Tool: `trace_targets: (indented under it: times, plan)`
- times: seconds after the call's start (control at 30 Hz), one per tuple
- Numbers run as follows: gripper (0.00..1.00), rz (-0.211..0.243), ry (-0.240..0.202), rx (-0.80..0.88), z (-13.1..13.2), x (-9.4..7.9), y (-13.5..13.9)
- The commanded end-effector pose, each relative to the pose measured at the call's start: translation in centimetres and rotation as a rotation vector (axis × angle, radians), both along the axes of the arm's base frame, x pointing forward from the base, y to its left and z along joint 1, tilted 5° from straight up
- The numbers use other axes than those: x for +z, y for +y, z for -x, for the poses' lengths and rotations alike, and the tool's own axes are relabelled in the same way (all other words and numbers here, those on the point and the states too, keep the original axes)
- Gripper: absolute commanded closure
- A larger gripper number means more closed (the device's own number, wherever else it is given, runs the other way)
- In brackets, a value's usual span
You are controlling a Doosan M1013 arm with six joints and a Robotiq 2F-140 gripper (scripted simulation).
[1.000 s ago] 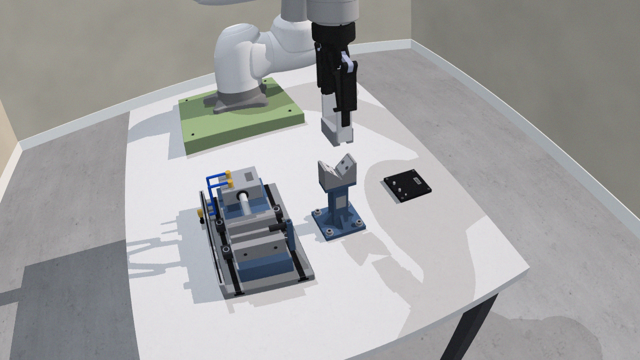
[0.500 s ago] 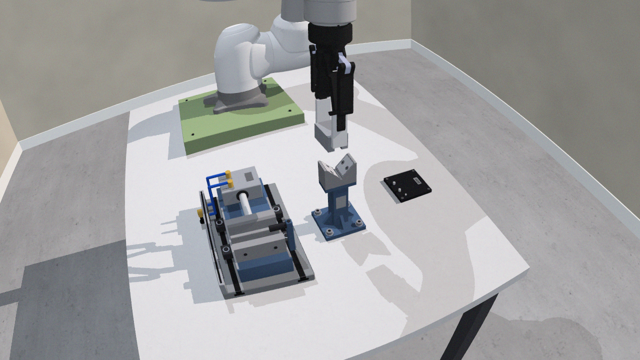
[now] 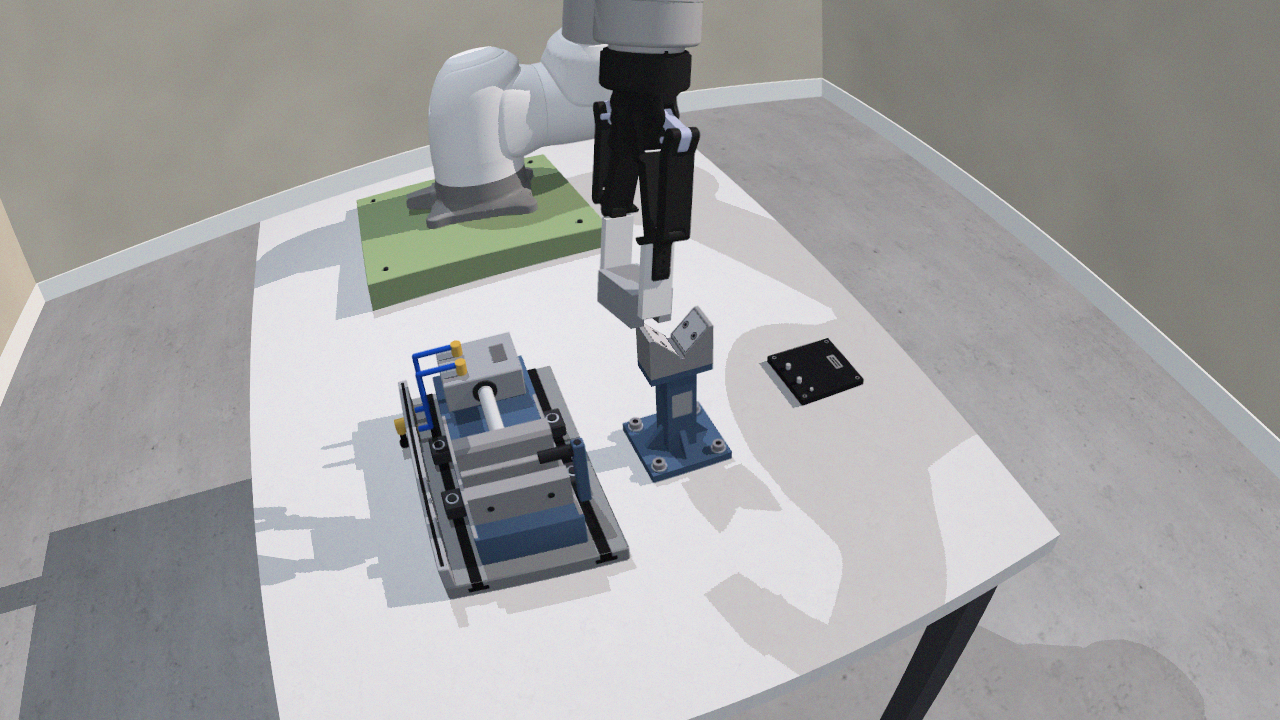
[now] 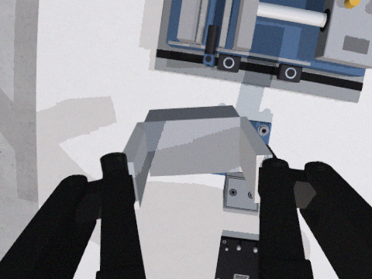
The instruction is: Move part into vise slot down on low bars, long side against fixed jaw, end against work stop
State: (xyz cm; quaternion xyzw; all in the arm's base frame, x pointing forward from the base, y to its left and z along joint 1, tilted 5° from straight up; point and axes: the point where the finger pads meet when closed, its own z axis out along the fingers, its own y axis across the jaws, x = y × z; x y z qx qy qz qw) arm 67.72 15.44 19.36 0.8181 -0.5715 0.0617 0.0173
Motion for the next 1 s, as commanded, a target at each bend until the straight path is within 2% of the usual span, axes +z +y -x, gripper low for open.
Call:
trace_targets:
  times: [0.0,0.27,0.33,0.57,0.83,0.9,0.97]
  plan:
    - [1.0,0.034,-0.043,0.048,-1.7,0.2,-1.2]
    - [1.0,0.124,-0.141,0.174,-5.8,1.3,-4.0]
    - [1.0,0.124,-0.141,0.174,-5.8,1.3,-4.0]
    - [1.0,0.225,-0.237,0.317,-10.1,2.9,-6.4]
    - [1.0,0.364,-0.347,0.519,-15.5,5.6,-8.6]
    - [1.0,0.364,-0.347,0.519,-15.5,5.6,-8.6]
    - [1.0,0.403,-0.374,0.576,-16.8,6.5,-9.0]
